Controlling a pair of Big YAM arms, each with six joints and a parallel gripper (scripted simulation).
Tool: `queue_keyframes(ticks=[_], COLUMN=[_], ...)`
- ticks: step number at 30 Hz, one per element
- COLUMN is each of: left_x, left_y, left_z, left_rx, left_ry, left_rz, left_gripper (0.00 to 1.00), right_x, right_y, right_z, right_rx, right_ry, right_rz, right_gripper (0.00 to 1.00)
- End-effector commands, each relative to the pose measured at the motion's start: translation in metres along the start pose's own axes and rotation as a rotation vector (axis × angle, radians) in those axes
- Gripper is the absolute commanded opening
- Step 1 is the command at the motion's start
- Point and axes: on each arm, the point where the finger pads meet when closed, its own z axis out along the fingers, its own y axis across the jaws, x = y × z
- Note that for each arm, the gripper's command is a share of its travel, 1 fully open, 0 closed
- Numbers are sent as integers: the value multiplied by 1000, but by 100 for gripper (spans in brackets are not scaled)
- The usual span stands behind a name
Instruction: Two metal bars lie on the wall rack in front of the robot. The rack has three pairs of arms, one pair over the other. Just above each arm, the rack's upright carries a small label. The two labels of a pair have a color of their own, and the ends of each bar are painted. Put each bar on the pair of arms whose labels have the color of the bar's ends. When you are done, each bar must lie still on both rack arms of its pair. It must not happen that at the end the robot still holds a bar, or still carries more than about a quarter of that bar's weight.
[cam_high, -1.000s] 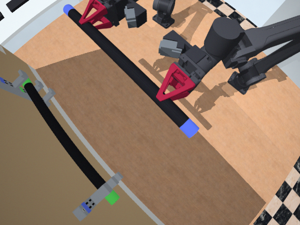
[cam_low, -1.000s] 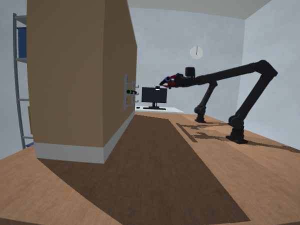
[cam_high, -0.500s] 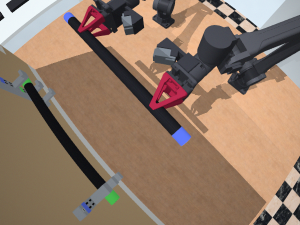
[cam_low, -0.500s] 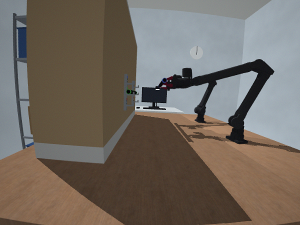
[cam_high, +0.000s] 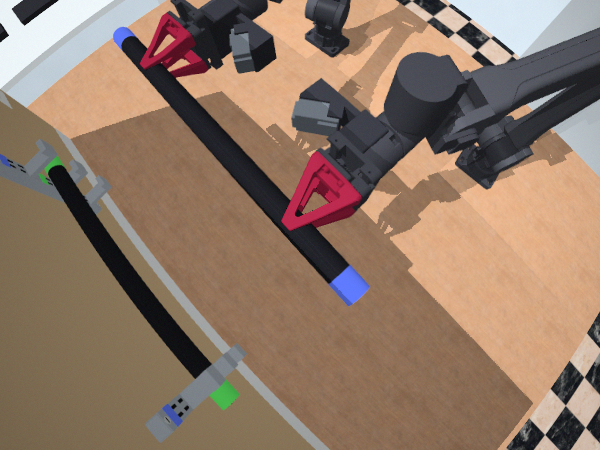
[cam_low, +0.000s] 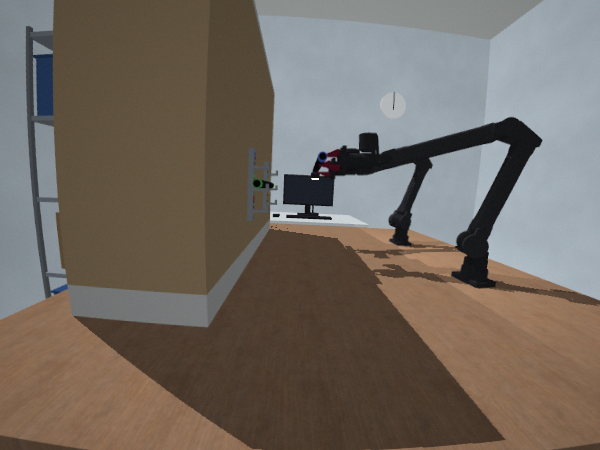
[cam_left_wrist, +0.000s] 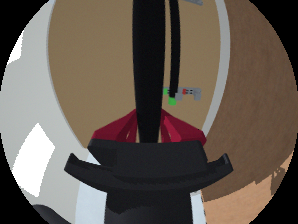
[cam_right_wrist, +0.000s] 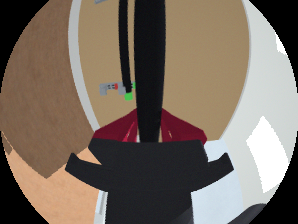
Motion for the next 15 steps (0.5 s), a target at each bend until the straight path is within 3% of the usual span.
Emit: queue_keyframes(ticks=[1, 15], left_x=[14, 16], left_y=[58, 61], left_z=[14, 37], left_rx=[-85, -85], left_ry=[37, 37], left_rz=[-31, -31], left_gripper=[0, 0], right_x=[4, 3], right_y=[-51, -58], right_z=[10, 33], right_rx=[86, 86], right_ry=[7, 7], right_rz=[16, 16], right_gripper=[0, 0])
